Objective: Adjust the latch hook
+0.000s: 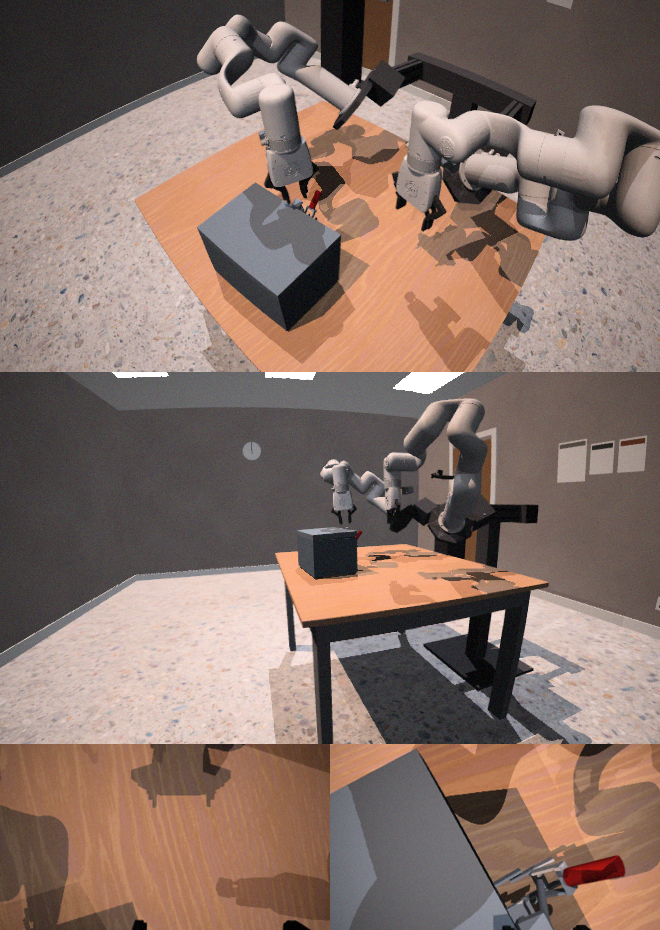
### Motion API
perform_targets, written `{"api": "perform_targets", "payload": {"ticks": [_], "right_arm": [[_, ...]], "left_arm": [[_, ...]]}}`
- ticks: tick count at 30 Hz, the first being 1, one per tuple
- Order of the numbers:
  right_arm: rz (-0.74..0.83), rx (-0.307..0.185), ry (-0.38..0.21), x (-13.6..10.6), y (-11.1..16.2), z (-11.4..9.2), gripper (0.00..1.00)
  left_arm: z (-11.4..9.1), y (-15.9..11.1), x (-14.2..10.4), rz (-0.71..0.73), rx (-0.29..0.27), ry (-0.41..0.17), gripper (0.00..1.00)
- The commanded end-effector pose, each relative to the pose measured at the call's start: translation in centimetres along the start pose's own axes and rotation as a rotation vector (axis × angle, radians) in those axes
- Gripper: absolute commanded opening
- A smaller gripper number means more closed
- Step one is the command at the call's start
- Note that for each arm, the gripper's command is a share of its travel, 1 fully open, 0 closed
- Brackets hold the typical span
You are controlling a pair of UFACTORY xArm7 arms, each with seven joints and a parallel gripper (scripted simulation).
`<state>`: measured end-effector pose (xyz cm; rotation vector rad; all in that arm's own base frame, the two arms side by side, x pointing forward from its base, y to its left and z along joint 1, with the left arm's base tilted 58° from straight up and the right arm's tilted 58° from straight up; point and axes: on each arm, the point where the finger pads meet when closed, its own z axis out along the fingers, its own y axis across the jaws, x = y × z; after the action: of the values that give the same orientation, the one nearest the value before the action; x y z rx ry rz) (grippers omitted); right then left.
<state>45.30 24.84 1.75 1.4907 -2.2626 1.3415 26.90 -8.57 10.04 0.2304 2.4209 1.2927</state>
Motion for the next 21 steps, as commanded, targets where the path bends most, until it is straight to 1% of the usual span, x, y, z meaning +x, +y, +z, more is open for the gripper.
{"api": "perform_targets", "payload": {"ticks": [1,7,9,10,12,15,20,21], "right_arm": [[0.277,0.025,-0.014,-0.1,0.1,-0.3,0.41],[0.549,0.035,-0.014,-0.1,0.1,-0.2,0.41],[0.549,0.035,-0.014,-0.1,0.1,-0.2,0.41],[0.682,0.039,-0.007,-0.1,0.1,-0.1,0.41],[0.748,0.023,0.027,-0.1,0.1,0.4,0.41],[0.857,-0.012,0.1,0.0,0.2,1.0,0.41],[1.074,-0.055,0.213,0.1,0.2,1.3,0.41],[1.078,-0.056,0.215,0.1,0.3,1.5,0.41]], "left_arm": [[-0.1,-0.1,-0.1,0.0,0.003,-0.003,1.0],[-0.1,-0.1,-0.1,0.0,0.003,-0.003,1.0],[-0.1,-0.1,-0.1,0.0,0.003,-0.003,1.0],[-0.1,-0.1,-0.1,0.0,0.003,-0.003,1.0],[-0.1,-0.1,-0.1,0.0,0.003,-0.003,1.0],[-0.1,-0.1,-0.1,0.0,0.003,-0.003,1.0],[-0.1,-0.1,-0.1,0.0,0.003,-0.003,1.0],[-0.1,-0.1,-0.1,0.0,0.003,-0.003,1.0]]}}
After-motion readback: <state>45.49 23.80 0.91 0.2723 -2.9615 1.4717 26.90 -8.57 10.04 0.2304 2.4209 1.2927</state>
